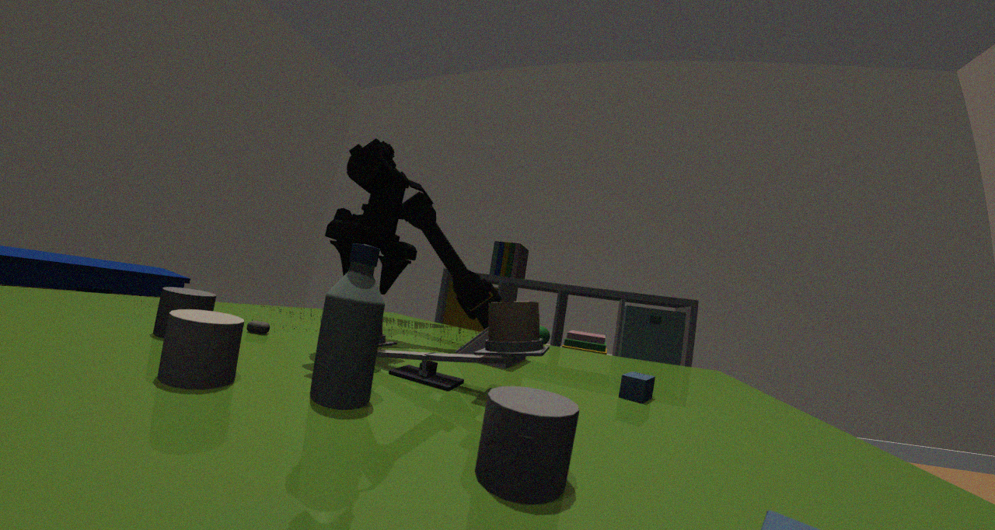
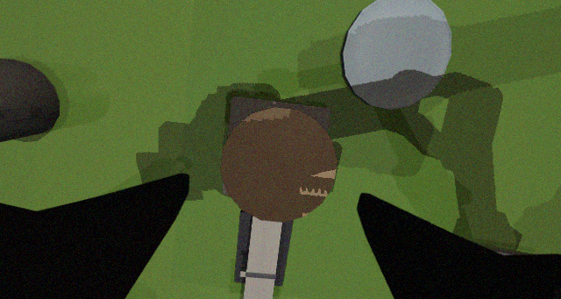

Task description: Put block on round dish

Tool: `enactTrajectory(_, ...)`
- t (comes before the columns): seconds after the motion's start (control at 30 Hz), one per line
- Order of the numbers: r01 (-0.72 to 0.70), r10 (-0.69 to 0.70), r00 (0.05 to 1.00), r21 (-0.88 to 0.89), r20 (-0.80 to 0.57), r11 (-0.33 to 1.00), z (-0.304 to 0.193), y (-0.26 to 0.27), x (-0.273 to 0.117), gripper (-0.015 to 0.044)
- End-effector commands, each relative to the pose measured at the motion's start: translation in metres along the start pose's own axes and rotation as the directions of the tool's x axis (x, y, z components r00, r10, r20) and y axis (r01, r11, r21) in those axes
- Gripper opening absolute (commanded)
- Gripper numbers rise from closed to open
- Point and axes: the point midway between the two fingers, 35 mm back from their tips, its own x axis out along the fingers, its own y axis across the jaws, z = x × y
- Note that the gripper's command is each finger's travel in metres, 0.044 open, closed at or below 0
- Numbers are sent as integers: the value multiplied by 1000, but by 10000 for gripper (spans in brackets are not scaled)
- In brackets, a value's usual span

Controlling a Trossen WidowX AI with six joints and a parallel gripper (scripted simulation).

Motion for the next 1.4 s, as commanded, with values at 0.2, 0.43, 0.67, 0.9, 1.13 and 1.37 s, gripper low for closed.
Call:
enactTrajectory(0.2, 4, -4, 1000, -4, 1, 1000, 0, 0, 15, 440)
enactTrajectory(0.43, 4, -4, 1000, -3, 0, 1000, 0, 0, 26, 440)
enactTrajectory(0.67, 4, -4, 1000, -3, 1, 1000, 0, 0, 38, 440)
enactTrajectory(0.9, 4, -4, 1000, -3, 2, 1000, 0, 0, 49, 440)
enactTrajectory(1.13, 4, -4, 1000, -3, 3, 1000, 1, -1, 60, 440)
enactTrajectory(1.37, 4, -4, 1000, -3, 4, 1000, 1, -2, 65, 387)
